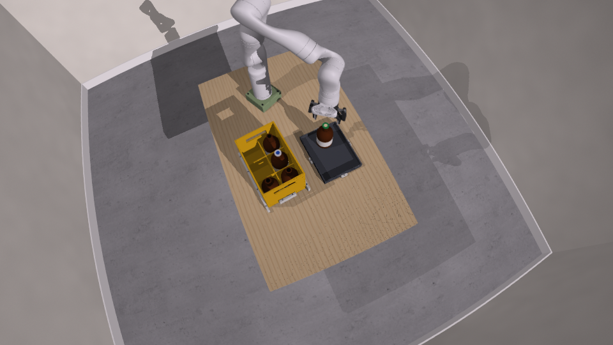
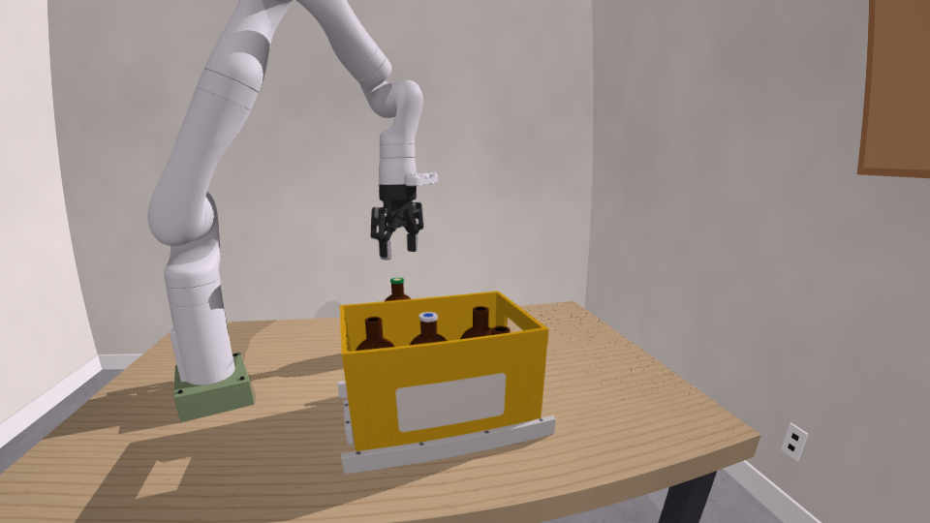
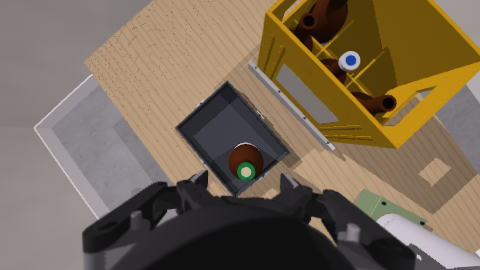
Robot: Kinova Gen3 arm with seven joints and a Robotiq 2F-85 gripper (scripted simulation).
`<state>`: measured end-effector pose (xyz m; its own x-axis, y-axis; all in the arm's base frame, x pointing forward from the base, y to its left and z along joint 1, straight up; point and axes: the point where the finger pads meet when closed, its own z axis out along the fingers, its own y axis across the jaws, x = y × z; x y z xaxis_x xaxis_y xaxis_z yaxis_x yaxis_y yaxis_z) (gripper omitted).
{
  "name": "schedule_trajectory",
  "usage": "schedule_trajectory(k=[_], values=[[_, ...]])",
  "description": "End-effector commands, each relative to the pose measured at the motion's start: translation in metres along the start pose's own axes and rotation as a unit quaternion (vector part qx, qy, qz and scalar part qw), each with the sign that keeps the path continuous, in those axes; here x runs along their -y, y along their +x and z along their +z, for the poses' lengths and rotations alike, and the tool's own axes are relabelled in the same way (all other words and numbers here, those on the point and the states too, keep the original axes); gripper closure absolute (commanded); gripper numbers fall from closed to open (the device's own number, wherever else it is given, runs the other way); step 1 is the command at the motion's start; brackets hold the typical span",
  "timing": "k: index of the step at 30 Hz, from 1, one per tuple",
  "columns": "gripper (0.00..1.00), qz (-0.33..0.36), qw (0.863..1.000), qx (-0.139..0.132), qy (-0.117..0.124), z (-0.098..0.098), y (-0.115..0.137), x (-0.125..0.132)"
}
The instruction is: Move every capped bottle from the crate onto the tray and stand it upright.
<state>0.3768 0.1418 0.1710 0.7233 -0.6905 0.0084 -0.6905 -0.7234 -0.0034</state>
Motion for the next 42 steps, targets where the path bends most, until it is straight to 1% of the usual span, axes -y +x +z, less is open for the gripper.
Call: schedule_trajectory(k=[1,5,6,20,22,23,37,39,40,42], values=[[0.0,-0.002,1.0,0.002,0.002,-0.004,-0.002,0.002],[0.0,-0.002,1.0,0.002,0.003,-0.005,-0.002,0.002],[0.4,0.0,1.0,0.0,0.001,-0.002,0.003,-0.001],[0.4,-0.002,1.0,0.002,0.003,-0.006,0.044,-0.023],[0.4,-0.002,1.0,0.002,0.003,-0.006,0.044,-0.023],[0.4,-0.009,1.0,0.001,0.003,-0.004,0.039,-0.021],[0.4,-0.002,1.0,0.002,0.003,-0.008,0.075,-0.05],[0.4,-0.002,1.0,0.002,0.003,-0.008,0.075,-0.05],[0.4,-0.009,1.0,-0.001,0.005,-0.008,0.072,-0.045],[0.4,-0.008,1.0,0.0,0.005,-0.008,0.077,-0.049]])
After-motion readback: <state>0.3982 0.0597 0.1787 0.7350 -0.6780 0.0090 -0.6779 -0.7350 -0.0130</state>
